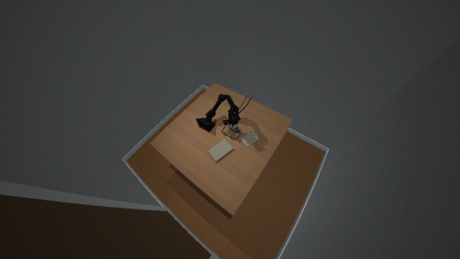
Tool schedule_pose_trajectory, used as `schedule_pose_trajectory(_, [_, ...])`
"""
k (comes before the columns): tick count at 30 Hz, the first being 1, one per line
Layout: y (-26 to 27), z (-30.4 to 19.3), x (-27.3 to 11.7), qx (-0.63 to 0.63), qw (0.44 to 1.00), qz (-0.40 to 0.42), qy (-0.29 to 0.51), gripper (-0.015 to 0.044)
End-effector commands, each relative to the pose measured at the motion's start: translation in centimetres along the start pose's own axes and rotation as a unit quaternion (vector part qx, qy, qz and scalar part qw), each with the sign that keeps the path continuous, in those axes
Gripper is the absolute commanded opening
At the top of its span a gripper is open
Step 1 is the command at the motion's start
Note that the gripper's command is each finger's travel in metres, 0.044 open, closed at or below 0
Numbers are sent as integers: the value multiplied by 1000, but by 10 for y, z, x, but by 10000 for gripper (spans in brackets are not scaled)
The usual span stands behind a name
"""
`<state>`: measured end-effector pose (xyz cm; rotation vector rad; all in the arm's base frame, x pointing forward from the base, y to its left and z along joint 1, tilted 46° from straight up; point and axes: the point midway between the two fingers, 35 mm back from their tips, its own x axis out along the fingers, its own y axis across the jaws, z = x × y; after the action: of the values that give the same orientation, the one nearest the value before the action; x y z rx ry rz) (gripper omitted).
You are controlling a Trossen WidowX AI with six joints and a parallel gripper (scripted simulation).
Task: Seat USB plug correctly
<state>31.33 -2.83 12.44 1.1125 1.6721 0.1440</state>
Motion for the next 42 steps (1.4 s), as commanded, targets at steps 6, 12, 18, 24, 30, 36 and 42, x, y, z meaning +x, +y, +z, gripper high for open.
schedule_pose_trajectory(6, [0,0,0,121,993,0,-1,0])
schedule_pose_trajectory(12, [0,0,0,199,980,0,-1,0])
schedule_pose_trajectory(18, [0,0,0,275,961,0,-1,0])
schedule_pose_trajectory(24, [0,0,0,350,937,0,-1,0])
schedule_pose_trajectory(30, [0,0,0,422,907,0,-1,0])
schedule_pose_trajectory(36, [0,0,0,492,871,1,-1,0])
schedule_pose_trajectory(42, [0,0,0,509,861,1,-1,0])
